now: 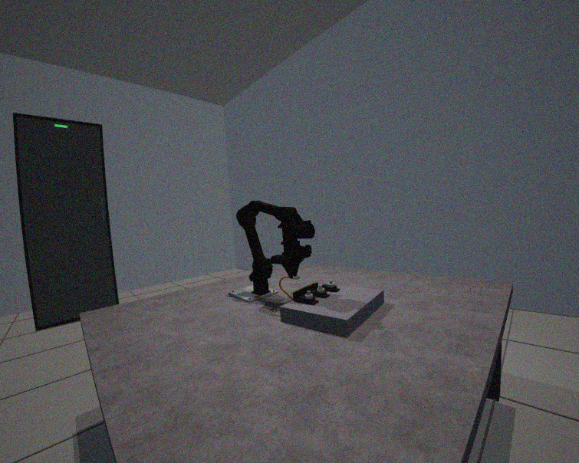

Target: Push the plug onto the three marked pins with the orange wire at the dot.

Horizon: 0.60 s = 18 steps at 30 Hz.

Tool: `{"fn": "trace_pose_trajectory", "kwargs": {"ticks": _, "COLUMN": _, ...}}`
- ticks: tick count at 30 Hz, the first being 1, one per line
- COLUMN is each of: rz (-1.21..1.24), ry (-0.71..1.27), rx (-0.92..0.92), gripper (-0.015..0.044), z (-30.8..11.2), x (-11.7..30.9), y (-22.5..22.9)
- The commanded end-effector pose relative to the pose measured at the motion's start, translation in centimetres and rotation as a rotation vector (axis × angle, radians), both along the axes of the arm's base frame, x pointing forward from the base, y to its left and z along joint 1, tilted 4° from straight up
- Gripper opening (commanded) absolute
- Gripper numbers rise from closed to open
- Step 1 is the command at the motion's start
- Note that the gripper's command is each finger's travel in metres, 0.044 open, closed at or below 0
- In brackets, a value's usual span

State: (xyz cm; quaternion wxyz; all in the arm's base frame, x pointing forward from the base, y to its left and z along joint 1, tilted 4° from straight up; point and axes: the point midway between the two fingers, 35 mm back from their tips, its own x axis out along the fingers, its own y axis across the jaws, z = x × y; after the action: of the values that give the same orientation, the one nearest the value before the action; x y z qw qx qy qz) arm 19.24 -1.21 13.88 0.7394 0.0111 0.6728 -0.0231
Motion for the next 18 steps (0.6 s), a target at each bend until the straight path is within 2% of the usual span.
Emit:
{"fn": "trace_pose_trajectory", "kwargs": {"ticks": 1, "rz": 0.01, "ry": 0.002, "rx": 0.0, "gripper": 0.0, "z": -1.3, "x": 0.0, "y": 0.0}}
{"fn": "trace_pose_trajectory", "kwargs": {"ticks": 9, "rz": 0.012, "ry": 0.001, "rx": 0.0, "gripper": 0.0, "z": -2.7, "x": 0.4, "y": 0.0}}
{"fn": "trace_pose_trajectory", "kwargs": {"ticks": 18, "rz": 0.012, "ry": -0.001, "rx": 0.001, "gripper": 0.0, "z": -2.4, "x": 3.3, "y": 0.2}}
